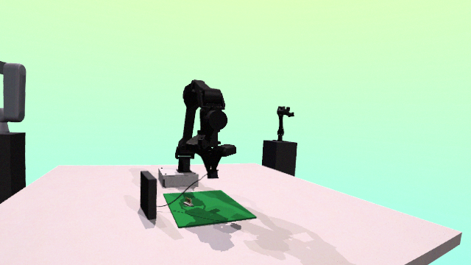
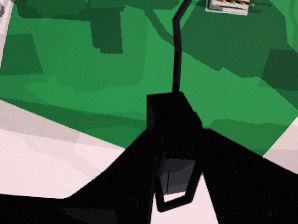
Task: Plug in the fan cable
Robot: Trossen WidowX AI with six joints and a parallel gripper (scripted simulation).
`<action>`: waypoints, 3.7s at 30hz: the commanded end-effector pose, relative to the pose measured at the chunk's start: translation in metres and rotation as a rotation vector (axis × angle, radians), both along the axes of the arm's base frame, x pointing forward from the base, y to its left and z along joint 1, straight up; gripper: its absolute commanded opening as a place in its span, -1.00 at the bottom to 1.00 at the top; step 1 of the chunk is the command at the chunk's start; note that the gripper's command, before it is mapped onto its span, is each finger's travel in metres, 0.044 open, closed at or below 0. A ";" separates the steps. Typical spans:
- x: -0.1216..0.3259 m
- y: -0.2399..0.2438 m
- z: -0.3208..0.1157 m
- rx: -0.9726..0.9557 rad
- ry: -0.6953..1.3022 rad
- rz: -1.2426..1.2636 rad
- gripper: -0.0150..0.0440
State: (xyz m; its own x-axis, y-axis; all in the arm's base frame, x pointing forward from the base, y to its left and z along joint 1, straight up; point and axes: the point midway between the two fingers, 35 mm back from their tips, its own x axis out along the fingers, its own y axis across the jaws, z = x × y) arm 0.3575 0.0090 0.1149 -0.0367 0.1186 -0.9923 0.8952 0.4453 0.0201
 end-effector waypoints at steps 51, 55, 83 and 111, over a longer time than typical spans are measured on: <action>0.034 -0.015 -0.037 -0.654 -0.129 -0.044 -0.49; 0.033 -0.014 -0.039 -0.708 -0.148 -0.046 -0.49; 0.031 -0.005 -0.041 -1.058 -0.348 -0.054 -0.49; 0.023 0.020 -0.027 -1.346 -0.661 -0.046 -0.49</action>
